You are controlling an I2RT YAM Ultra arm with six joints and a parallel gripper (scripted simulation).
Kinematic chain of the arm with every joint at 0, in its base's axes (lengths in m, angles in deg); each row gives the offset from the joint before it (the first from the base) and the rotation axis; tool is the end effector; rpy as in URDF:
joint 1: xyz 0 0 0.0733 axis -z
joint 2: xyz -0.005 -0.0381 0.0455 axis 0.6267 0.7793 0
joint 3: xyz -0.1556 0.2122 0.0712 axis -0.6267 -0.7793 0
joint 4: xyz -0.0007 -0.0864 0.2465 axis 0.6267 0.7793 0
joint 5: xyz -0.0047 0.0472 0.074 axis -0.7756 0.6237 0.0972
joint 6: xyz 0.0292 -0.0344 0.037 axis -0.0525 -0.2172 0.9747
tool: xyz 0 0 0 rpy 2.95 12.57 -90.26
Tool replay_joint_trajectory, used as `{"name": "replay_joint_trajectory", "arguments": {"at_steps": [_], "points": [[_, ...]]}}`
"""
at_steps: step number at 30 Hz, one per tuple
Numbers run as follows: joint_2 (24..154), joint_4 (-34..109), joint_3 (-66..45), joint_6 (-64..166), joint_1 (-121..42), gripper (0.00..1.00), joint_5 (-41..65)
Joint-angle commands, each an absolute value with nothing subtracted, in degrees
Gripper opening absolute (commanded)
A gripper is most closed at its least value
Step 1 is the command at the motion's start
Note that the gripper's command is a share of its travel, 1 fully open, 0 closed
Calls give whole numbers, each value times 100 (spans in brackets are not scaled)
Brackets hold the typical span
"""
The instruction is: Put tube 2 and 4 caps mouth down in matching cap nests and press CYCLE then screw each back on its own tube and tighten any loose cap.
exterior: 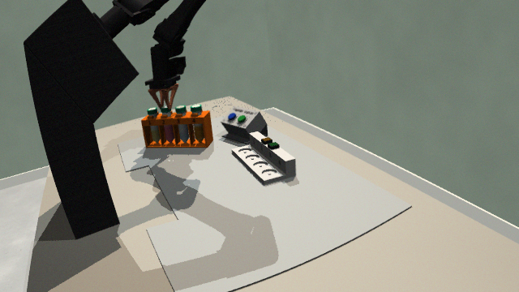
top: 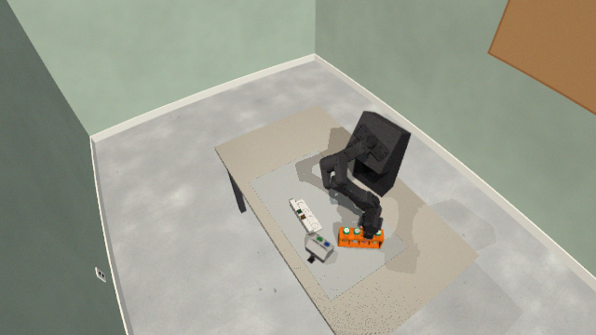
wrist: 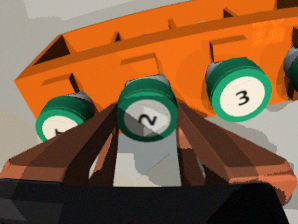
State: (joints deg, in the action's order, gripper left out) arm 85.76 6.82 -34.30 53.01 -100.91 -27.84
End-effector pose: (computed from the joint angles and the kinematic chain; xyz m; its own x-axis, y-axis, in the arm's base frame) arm 0.1791 0.2835 0.1382 -0.3301 -0.5719 -0.7509 -0.4522 0.7941 -0.4060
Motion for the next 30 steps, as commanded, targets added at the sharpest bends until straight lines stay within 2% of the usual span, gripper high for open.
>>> {"name": "replay_joint_trajectory", "arguments": {"at_steps": [1, 24, 30], "points": [[8549, 680, -3420, 5314, -10144, 0, -2795], [7877, 1441, -3602, 5725, -10591, 0, -3119], [7131, 1286, -4129, 7539, -9949, 0, -2655]]}}
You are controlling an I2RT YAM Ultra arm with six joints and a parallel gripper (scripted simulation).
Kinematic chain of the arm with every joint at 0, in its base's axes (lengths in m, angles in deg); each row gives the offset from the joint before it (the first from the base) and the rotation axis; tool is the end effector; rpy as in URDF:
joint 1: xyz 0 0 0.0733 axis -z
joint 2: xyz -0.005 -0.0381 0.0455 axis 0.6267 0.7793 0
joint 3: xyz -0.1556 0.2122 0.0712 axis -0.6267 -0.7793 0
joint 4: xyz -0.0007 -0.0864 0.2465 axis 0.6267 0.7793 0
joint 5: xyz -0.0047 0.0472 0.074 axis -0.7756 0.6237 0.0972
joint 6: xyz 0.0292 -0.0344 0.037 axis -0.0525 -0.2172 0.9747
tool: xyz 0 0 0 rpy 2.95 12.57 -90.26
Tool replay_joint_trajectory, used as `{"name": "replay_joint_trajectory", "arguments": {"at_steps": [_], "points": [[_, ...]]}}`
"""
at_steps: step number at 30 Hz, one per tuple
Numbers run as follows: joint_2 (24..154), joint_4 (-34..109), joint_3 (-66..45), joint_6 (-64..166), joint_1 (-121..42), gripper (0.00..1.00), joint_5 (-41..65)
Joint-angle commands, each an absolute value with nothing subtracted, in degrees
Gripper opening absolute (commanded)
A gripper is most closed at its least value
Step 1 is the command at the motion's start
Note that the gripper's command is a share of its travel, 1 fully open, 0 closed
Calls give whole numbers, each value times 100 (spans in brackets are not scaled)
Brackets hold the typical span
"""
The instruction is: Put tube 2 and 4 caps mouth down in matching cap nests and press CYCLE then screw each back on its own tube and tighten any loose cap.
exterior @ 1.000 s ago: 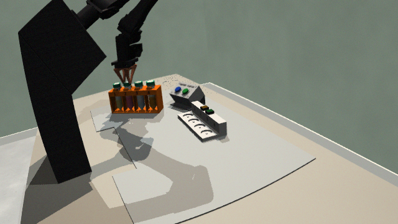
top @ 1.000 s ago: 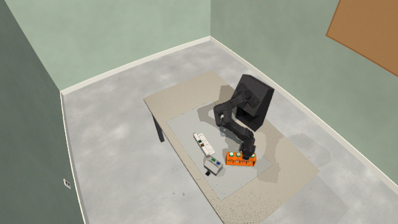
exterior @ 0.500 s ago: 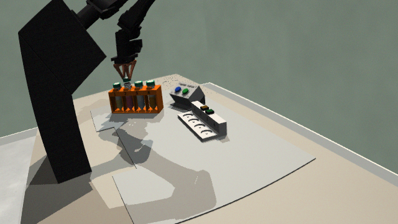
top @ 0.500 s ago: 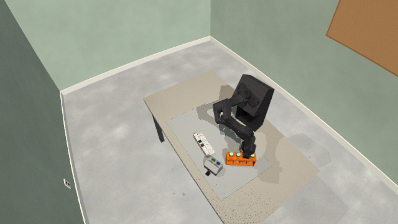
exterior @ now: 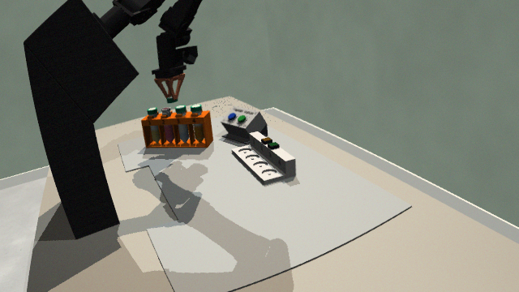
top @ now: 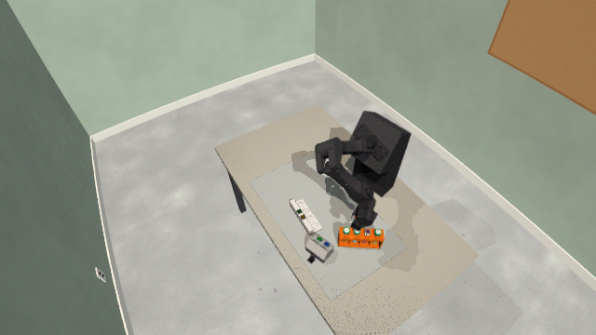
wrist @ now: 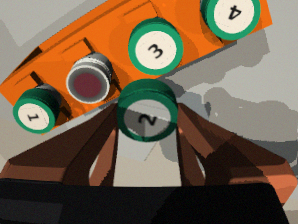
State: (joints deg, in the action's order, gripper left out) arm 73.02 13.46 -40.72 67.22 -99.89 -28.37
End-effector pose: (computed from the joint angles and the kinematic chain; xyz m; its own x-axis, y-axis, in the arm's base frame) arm 0.1644 0.2439 0.1646 -0.4375 -0.3553 -0.8261 -0.3343 0.9171 -0.2174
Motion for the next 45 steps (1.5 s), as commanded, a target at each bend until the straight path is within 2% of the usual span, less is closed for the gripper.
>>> {"name": "replay_joint_trajectory", "arguments": {"at_steps": [1, 5, 10, 22, 38, 45], "points": [[6986, 1273, -4216, 7899, -9807, 0, -2548], [6561, 1265, -4443, 8948, -9350, 0, -2198], [6166, 1301, -4612, 8589, -8847, 0, -1801], [5161, 1742, -4681, 7166, -6450, 0, 184], [5520, 2429, -3677, 5717, -3694, 0, 2527], [5521, 2429, -3677, 5717, -3694, 0, 2527]]}}
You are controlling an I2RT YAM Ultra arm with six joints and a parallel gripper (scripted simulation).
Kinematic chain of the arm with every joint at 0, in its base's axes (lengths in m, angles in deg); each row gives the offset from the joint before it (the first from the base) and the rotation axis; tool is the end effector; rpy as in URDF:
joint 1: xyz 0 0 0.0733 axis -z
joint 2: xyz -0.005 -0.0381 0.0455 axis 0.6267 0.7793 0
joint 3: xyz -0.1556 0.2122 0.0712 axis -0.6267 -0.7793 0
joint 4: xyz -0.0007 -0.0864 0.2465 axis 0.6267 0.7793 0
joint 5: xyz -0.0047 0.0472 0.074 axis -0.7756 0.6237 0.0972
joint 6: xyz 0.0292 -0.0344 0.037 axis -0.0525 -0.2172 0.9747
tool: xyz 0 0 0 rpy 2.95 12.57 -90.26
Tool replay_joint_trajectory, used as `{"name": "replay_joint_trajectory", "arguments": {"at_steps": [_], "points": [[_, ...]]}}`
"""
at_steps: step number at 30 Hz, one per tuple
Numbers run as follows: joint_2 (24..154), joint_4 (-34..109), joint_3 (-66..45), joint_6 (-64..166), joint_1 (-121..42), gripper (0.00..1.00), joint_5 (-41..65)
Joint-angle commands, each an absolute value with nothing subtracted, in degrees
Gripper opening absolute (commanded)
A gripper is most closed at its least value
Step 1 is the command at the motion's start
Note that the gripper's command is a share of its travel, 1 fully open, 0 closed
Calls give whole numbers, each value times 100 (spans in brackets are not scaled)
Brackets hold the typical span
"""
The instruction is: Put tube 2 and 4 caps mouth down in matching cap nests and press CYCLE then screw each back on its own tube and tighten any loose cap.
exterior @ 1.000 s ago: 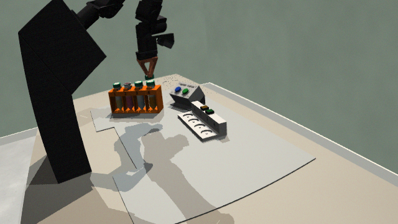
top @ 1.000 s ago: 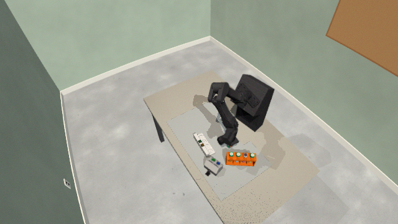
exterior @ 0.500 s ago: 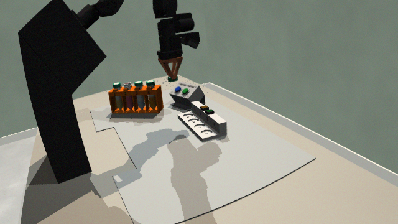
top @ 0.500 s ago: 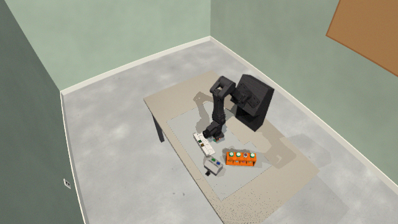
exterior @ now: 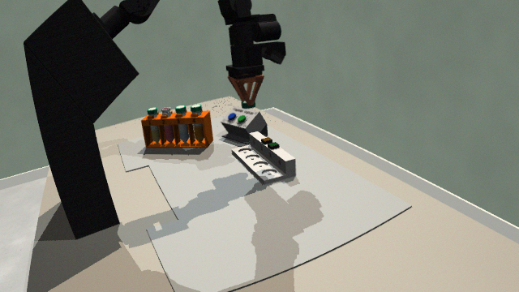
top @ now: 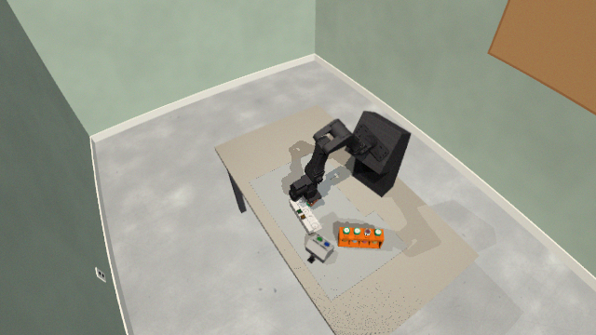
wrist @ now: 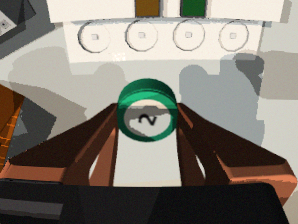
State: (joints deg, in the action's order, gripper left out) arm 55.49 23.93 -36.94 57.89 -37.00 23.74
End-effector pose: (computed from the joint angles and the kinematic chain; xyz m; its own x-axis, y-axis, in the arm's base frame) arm 0.2733 0.0013 0.2455 -0.5421 0.1309 -0.8300 -0.0842 0.9744 0.2087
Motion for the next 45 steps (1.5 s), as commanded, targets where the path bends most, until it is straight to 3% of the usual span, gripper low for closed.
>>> {"name": "replay_joint_trajectory", "arguments": {"at_steps": [1, 30, 45], "points": [[5521, 2429, -3677, 5717, -3694, 0, 2527], [8527, 550, -2500, 5976, -4170, 0, 2122], [8601, 523, -2454, 5979, -4176, 0, 2117]]}}
